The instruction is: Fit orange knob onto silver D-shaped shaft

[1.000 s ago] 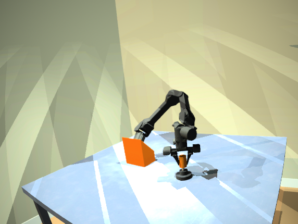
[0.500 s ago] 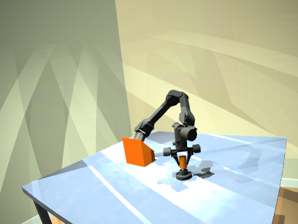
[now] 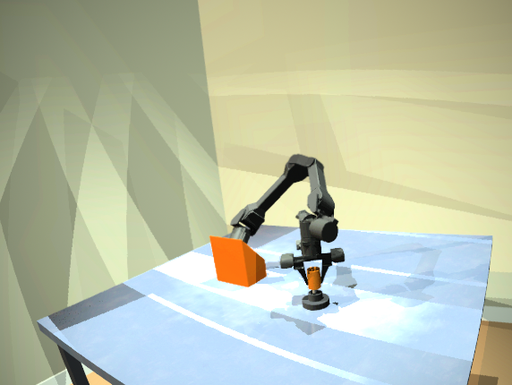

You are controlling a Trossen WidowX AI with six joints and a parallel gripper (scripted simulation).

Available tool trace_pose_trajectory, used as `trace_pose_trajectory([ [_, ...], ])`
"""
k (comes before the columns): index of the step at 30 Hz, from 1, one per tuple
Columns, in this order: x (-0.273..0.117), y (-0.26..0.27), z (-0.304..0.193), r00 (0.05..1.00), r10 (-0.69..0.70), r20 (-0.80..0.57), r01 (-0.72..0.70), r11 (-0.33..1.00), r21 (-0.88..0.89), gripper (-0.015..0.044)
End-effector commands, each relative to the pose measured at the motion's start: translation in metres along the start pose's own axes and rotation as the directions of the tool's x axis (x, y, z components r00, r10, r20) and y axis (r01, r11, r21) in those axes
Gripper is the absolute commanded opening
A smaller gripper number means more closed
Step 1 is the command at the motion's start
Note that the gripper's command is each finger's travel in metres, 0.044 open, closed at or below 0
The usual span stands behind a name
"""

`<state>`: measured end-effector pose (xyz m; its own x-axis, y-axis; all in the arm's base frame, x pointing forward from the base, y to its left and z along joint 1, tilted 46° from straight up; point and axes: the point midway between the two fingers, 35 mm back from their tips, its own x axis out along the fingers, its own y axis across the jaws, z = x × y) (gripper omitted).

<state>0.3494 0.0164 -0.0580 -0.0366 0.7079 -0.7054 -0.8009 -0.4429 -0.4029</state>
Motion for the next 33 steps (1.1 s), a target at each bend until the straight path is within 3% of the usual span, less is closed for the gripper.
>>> trace_pose_trajectory([
  [1, 0.0008, 0.0005, 0.0003, 1.000, 0.002, 0.001, -0.002, 1.000, -0.003, 0.0000],
  [8, -0.0049, -0.0007, -0.0006, 1.000, 0.003, 0.001, -0.003, 1.000, -0.012, 0.0000],
  [15, -0.0038, -0.0024, -0.0038, 1.000, 0.002, 0.001, -0.002, 0.977, -0.211, 0.0000],
  [33, -0.0032, -0.0014, -0.0003, 1.000, 0.003, 0.001, -0.002, 0.978, -0.211, 0.0000],
])
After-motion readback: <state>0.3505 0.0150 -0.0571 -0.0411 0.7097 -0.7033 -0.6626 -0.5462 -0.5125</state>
